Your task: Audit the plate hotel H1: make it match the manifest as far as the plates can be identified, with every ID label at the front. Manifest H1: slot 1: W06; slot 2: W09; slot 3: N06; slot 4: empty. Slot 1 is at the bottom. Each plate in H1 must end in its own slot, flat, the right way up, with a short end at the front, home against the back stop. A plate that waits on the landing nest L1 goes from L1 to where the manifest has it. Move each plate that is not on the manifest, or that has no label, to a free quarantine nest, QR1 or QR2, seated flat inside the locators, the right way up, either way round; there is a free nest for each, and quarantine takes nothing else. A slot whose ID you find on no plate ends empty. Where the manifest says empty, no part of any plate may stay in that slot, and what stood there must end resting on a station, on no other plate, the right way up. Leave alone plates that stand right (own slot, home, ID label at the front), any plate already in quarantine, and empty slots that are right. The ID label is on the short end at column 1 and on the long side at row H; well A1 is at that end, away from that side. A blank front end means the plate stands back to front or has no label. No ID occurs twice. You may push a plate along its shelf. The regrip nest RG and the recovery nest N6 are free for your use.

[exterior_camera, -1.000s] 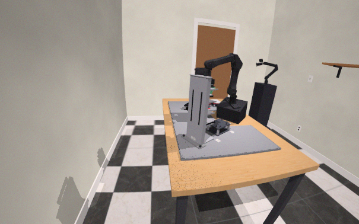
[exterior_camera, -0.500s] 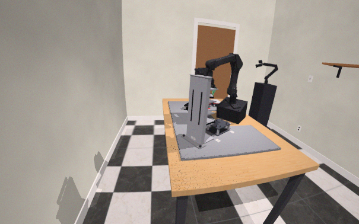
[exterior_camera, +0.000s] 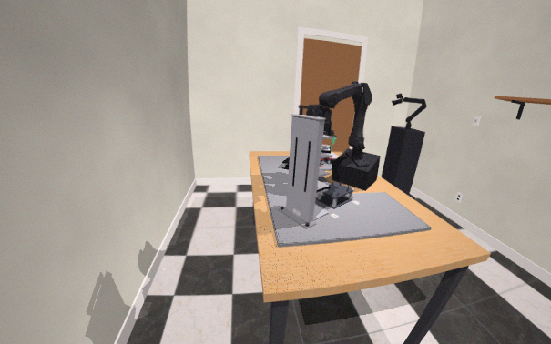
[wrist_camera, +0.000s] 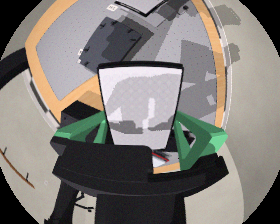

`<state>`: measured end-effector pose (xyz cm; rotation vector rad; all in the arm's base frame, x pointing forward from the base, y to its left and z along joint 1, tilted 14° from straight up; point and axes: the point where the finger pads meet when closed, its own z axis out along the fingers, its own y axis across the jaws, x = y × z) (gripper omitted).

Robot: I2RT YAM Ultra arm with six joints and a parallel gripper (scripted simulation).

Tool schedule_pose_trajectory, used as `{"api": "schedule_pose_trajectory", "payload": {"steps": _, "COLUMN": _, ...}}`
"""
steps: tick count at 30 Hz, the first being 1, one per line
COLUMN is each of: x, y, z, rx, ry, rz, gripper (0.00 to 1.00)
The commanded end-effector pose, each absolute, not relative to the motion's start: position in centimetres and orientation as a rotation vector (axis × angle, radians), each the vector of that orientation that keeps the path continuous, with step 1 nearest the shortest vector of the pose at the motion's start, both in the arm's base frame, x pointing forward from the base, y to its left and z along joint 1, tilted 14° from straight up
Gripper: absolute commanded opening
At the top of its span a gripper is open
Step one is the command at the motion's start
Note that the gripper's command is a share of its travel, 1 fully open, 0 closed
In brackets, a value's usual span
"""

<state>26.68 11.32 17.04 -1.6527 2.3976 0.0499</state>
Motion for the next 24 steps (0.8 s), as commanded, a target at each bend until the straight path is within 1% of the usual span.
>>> {"api": "schedule_pose_trajectory", "payload": {"steps": 1, "x": 26.8, "y": 12.3, "z": 18.5, "rx": -1.523, "ry": 2.439, "rz": 0.045, "gripper": 0.86}}
{"api": "schedule_pose_trajectory", "payload": {"steps": 24, "x": 24.0, "y": 18.8, "z": 19.0, "rx": -1.080, "ry": 2.675, "rz": 0.123, "gripper": 0.86}}
